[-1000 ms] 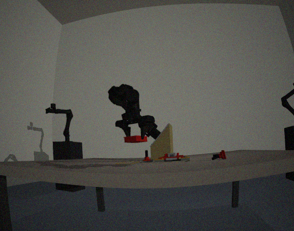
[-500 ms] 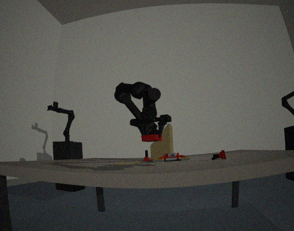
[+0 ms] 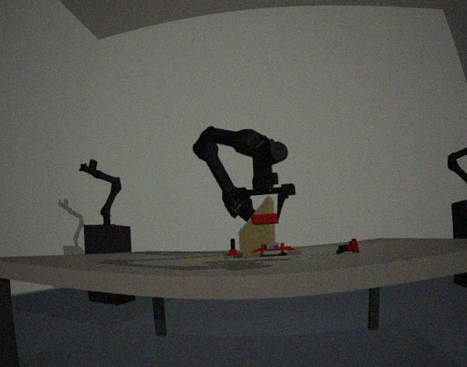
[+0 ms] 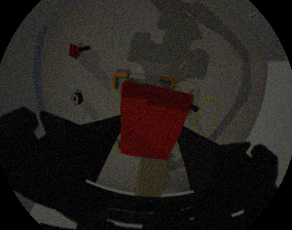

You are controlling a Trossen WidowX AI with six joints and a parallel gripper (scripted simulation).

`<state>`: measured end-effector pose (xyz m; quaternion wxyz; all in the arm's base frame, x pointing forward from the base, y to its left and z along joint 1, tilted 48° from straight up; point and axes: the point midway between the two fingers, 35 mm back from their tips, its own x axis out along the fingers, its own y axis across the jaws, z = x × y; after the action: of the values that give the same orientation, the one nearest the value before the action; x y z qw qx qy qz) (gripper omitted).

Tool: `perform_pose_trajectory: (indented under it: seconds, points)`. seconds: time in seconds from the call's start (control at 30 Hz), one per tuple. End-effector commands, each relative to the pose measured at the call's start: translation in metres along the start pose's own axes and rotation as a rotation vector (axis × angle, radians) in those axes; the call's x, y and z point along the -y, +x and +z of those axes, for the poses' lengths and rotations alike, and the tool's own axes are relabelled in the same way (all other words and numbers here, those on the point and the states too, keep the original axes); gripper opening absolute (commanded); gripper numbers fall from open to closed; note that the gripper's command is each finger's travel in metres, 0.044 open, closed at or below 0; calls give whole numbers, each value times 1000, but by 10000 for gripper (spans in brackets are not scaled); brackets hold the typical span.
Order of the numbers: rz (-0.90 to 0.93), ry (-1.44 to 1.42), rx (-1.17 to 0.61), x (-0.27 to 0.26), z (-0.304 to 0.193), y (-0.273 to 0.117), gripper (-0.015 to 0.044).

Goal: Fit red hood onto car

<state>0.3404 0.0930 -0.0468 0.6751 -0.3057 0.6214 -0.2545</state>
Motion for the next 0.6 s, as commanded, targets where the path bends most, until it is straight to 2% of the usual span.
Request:
perform_pose_trajectory:
  seconds: [0.0, 0.23, 0.57]
  points:
    - [-8, -29, -10, -14, -10, 4, 0]
    - [-9, -34, -10, -14, -9, 7, 0]
    - [-11, -33, -9, -19, -8, 53, 0]
